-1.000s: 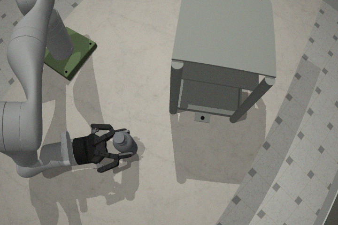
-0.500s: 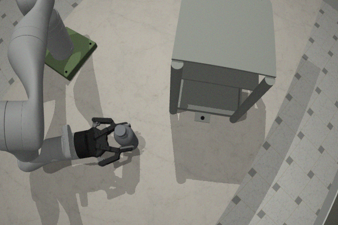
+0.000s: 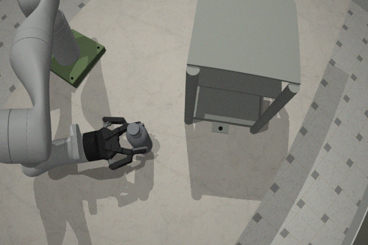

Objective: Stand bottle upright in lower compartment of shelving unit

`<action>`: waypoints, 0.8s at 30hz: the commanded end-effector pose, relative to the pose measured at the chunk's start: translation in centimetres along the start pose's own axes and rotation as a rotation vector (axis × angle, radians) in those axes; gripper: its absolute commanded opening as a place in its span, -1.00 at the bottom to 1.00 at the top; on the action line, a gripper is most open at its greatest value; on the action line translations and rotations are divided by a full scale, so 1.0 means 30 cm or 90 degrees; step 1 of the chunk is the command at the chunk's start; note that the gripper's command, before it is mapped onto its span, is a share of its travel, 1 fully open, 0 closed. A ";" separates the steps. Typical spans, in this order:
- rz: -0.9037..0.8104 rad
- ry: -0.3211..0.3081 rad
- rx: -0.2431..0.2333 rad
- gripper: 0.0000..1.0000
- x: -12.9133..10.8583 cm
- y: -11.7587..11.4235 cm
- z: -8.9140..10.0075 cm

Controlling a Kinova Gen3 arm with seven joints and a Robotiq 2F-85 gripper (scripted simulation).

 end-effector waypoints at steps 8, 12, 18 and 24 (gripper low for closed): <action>-0.004 0.001 0.000 -1.00 0.004 -0.070 -0.028; -0.004 0.001 0.000 -1.00 0.008 -0.108 -0.042; -0.004 0.001 0.000 -1.00 0.014 -0.169 -0.064; -0.004 0.001 0.000 -1.00 0.018 -0.210 -0.079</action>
Point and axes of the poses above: the point where the finger pads meet when closed, its own z axis back along the fingers, its own y axis across the jaws, x = y × z, the point moved 10 cm from there along z, back along the fingers, and after that the axes turned 6 degrees about -z, right-handed, at the moved point
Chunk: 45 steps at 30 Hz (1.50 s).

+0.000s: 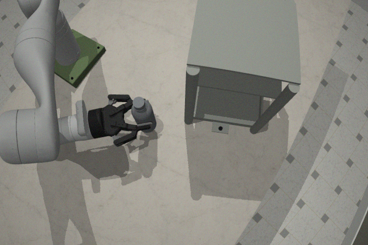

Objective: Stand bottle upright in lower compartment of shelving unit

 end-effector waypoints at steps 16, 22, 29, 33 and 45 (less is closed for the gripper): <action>-0.006 0.001 0.000 -1.00 0.015 -0.158 -0.059; -0.006 0.001 0.000 -1.00 0.020 -0.213 -0.079; -0.006 0.001 0.000 -1.00 0.024 -0.263 -0.097; -0.006 0.001 0.000 -1.00 0.027 -0.286 -0.106; -0.006 0.001 0.000 -1.00 0.034 -0.365 -0.135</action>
Point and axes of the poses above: the point where the finger pads meet when closed, its own z axis back along the fingers, its own y axis across the jaws, x = y × z, the point moved 10 cm from there along z, back along the fingers, and after that the axes turned 6 degrees about -z, right-handed, at the moved point
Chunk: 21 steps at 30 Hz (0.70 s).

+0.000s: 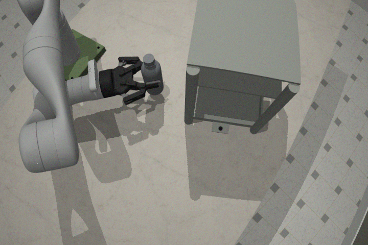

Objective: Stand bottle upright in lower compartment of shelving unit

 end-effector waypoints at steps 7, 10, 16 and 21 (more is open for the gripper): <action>-0.008 0.000 0.001 -1.00 0.006 -0.040 -0.013; -0.008 0.000 0.001 -1.00 0.007 -0.054 -0.018; -0.008 0.000 0.001 -1.00 0.009 -0.077 -0.027; -0.008 0.000 0.001 -1.00 0.010 -0.087 -0.030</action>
Point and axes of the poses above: the point where the finger pads meet when closed, its own z axis back along the fingers, its own y axis across the jaws, x = y × z, the point moved 10 cm from there along z, back along the fingers, and after that the axes turned 6 degrees about -z, right-handed, at the moved point
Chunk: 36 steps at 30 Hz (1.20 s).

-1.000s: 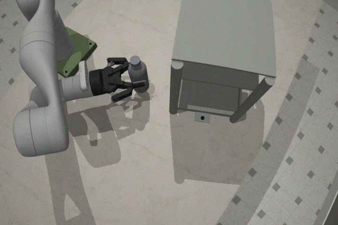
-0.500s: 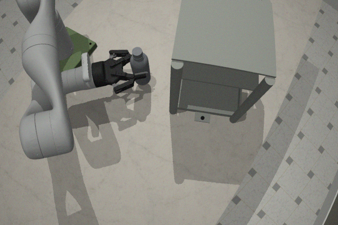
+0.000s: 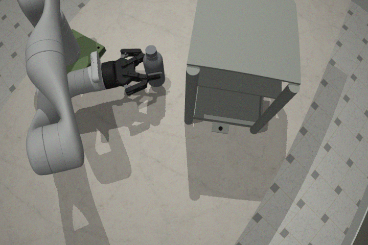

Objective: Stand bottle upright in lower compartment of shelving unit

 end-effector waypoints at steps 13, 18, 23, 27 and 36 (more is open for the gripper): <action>-0.004 0.000 0.000 -1.00 0.004 -0.034 -0.012; -0.004 0.000 0.000 -1.00 0.004 -0.037 -0.013; -0.004 0.000 0.000 -1.00 0.004 -0.041 -0.014; -0.004 0.000 0.000 -1.00 0.004 -0.042 -0.015; -0.004 0.000 0.000 -1.00 0.004 -0.043 -0.015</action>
Point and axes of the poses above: the point where the finger pads meet when closed, its own z axis back along the fingers, its own y axis across the jaws, x = y × z, the point moved 10 cm from there along z, back along the fingers, and after that the axes turned 6 degrees about -z, right-handed, at the moved point
